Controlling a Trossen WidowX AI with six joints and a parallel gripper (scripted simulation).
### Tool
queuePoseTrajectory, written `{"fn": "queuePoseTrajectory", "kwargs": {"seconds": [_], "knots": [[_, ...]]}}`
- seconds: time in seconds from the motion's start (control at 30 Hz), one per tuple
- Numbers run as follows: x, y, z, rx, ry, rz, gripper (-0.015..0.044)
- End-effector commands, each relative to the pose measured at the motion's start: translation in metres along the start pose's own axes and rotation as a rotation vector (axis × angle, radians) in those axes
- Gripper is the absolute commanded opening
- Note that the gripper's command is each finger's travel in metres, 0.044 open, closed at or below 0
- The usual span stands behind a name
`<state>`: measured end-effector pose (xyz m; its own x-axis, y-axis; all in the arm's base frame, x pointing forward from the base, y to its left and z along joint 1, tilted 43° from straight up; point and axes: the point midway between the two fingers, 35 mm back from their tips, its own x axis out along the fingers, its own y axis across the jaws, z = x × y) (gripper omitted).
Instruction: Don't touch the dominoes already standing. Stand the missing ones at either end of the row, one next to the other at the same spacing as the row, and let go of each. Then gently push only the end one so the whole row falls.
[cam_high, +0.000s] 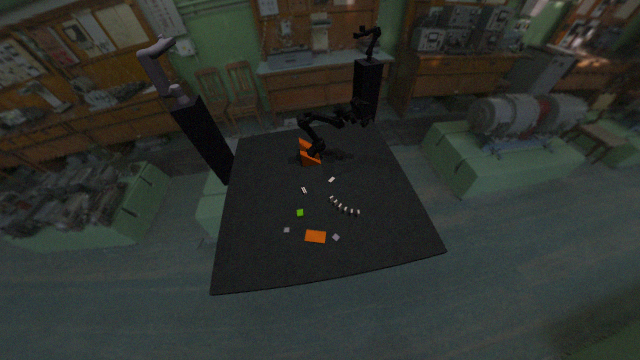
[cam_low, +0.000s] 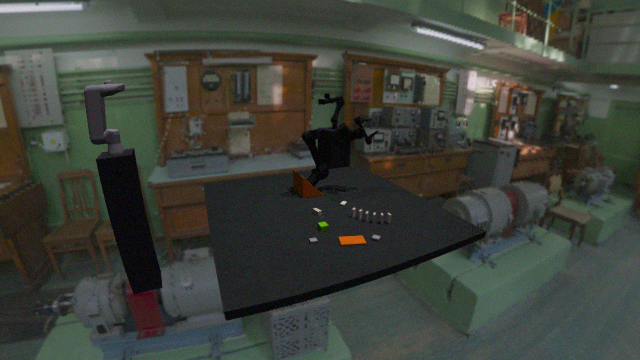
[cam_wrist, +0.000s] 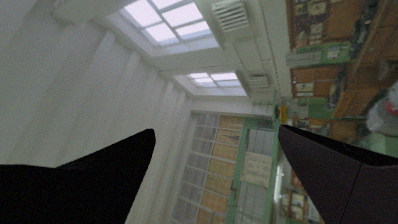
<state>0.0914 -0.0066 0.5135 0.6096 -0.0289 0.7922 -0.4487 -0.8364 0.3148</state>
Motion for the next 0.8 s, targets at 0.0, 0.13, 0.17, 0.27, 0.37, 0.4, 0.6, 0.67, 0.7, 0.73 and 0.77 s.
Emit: {"fn": "queuePoseTrajectory", "kwargs": {"seconds": [0.0, 0.13, 0.17, 0.27, 0.37, 0.4, 0.6, 0.67, 0.7, 0.73, 0.77], "knots": [[0.000, -0.002, -0.002, -0.013, 0.006, -0.002, 0.0426], [0.006, -0.038, -0.029, -0.275, 0.114, -0.065, 0.0440], [0.007, -0.052, -0.035, -0.351, 0.144, -0.089, 0.0440], [0.010, -0.095, -0.043, -0.570, 0.227, -0.178, 0.0440], [0.011, -0.140, -0.038, -0.770, 0.299, -0.291, 0.0440], [0.011, -0.155, -0.033, -0.831, 0.320, -0.334, 0.0440], [0.002, -0.237, 0.021, -1.137, 0.418, -0.647, 0.0440], [-0.003, -0.257, 0.048, -1.211, 0.430, -0.764, 0.0440], [-0.006, -0.264, 0.062, -1.242, 0.429, -0.820, 0.0440], [-0.010, -0.271, 0.077, -1.269, 0.426, -0.877, 0.0440], [-0.014, -0.277, 0.092, -1.292, 0.422, -0.935, 0.0440]]}}
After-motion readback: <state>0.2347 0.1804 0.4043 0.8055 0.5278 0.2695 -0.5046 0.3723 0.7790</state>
